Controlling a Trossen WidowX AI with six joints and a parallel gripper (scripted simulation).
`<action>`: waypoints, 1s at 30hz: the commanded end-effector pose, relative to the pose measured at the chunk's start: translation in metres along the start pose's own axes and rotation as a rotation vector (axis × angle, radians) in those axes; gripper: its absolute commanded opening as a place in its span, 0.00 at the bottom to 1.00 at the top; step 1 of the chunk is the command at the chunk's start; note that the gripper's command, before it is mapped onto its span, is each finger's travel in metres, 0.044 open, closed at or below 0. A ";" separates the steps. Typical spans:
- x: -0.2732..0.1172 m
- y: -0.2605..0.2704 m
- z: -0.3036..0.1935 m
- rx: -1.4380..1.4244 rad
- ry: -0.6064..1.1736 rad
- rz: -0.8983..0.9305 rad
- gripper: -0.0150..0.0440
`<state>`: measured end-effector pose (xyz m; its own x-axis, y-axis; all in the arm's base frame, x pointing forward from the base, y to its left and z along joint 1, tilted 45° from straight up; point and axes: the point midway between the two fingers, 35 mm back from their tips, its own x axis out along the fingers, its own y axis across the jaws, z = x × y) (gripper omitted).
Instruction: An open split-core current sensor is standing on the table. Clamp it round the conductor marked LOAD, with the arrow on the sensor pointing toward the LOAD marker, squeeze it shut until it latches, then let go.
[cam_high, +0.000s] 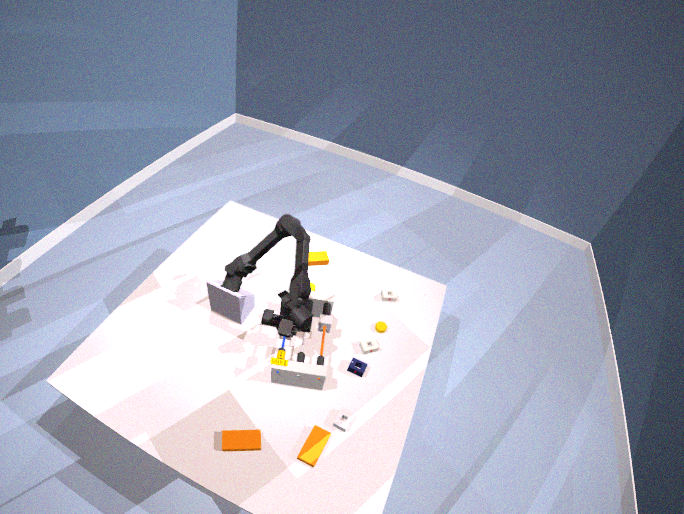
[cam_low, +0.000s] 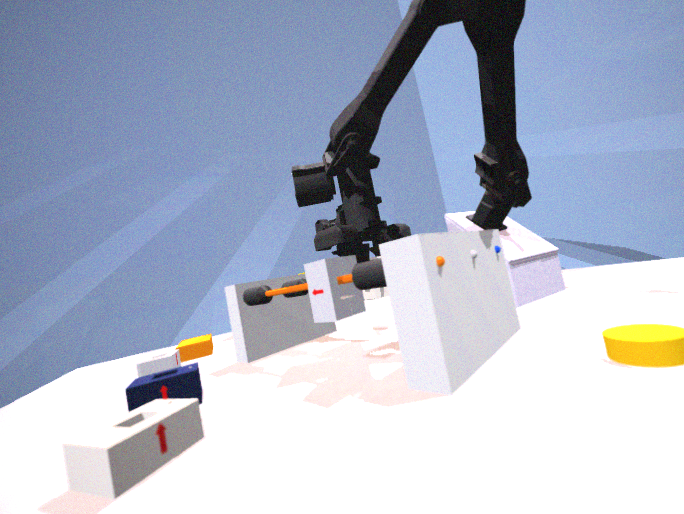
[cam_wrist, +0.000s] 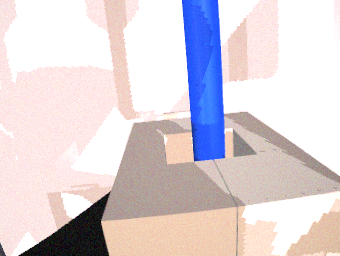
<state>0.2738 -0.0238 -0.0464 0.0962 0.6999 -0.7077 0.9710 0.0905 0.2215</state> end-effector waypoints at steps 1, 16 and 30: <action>0.000 0.000 0.000 0.000 0.000 0.000 0.69; 0.000 0.000 0.000 0.000 0.000 0.000 0.69; 0.000 0.000 0.000 0.000 0.000 0.000 0.82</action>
<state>0.2738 -0.0238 -0.0464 0.0963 0.7000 -0.7077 0.9710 0.0904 0.2215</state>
